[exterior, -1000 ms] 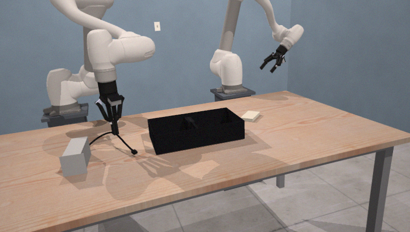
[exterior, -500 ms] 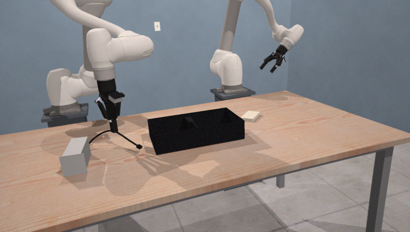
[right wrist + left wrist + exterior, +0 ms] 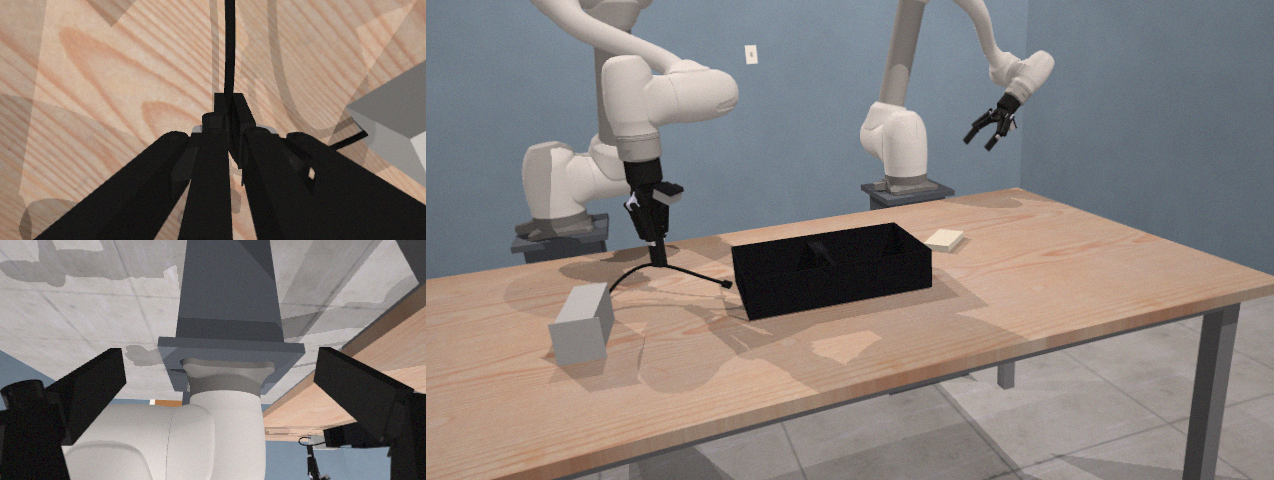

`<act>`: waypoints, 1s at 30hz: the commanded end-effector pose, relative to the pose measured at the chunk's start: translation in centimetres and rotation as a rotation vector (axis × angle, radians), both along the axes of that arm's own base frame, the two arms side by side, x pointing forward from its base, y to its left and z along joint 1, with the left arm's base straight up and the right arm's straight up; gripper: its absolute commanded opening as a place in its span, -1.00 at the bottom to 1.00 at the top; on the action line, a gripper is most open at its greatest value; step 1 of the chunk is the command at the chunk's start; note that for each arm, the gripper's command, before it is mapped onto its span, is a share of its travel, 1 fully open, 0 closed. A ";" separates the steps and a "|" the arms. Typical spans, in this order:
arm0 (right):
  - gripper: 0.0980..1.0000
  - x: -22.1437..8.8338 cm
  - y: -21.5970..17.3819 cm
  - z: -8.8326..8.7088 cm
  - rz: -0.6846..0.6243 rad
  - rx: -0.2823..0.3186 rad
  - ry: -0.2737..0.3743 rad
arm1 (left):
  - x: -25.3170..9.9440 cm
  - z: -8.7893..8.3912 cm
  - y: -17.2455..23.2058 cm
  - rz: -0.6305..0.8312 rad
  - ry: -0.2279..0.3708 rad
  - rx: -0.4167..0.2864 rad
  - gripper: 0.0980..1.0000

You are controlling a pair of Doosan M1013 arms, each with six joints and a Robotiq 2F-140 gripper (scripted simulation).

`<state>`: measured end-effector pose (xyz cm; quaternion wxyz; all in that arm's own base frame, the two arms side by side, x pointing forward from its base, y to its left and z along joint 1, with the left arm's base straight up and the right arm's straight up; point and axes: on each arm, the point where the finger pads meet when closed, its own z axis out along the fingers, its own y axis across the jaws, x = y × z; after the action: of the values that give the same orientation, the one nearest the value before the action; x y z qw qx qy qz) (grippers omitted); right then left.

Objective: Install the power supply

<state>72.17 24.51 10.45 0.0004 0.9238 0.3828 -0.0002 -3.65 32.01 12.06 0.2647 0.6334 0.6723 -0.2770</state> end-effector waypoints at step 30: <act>-1.00 0.2 -0.1 0.8 0.053 0.001 -0.001 | 0.0 0.0 0.0 0.000 0.000 0.001 1.00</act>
<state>72.37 24.41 11.14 0.0002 0.9128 0.4085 -0.0001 -3.65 32.01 12.06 0.2647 0.6334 0.6723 -0.2770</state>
